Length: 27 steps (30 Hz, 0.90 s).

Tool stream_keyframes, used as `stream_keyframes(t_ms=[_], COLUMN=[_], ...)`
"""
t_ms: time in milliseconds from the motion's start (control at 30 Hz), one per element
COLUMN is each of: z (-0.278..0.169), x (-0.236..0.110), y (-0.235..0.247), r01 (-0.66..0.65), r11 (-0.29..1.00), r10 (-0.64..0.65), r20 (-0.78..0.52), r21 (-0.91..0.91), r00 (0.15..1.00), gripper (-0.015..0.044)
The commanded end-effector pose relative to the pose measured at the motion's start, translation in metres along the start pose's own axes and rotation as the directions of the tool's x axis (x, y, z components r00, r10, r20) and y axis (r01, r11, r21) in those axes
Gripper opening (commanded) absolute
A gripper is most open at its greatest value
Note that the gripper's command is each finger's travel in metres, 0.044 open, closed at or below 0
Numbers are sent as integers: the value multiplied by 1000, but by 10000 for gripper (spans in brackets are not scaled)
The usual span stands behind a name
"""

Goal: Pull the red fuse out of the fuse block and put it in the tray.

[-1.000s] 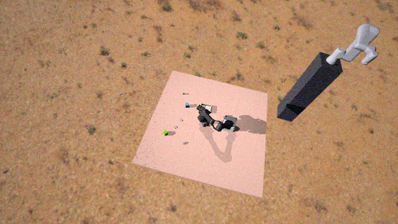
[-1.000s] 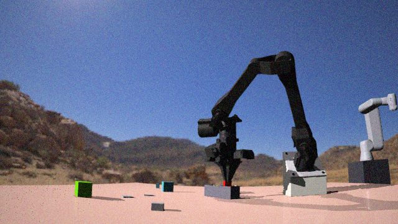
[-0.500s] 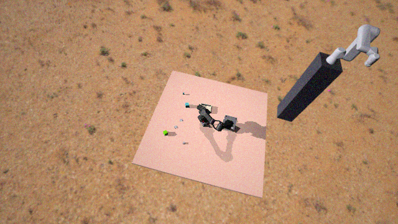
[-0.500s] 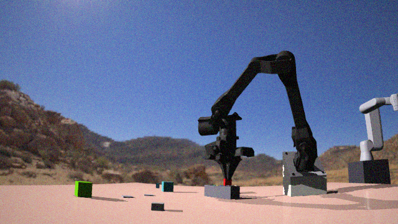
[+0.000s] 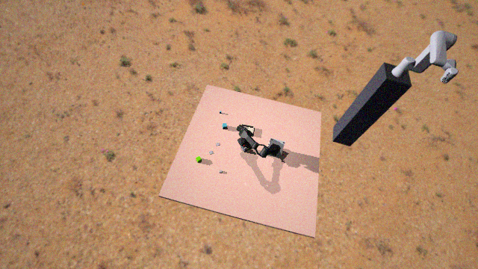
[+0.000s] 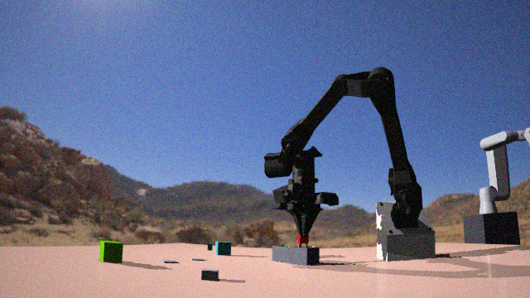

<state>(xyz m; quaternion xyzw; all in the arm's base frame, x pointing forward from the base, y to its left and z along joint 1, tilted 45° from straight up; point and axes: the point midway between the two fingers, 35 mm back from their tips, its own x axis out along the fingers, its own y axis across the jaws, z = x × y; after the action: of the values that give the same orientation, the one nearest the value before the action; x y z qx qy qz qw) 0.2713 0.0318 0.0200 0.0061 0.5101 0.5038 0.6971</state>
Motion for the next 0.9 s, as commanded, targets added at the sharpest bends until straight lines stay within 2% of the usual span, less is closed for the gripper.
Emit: stream_keyframes(t_ms=[0, 867], z=[1, 1], x=[-3, -28], y=[-1, -1], r01=[6, 6], r11=[1000, 1000], r10=[-6, -6], r20=[-1, -1], r21=[-9, -8], r00=[1000, 1000], gripper=[0, 0])
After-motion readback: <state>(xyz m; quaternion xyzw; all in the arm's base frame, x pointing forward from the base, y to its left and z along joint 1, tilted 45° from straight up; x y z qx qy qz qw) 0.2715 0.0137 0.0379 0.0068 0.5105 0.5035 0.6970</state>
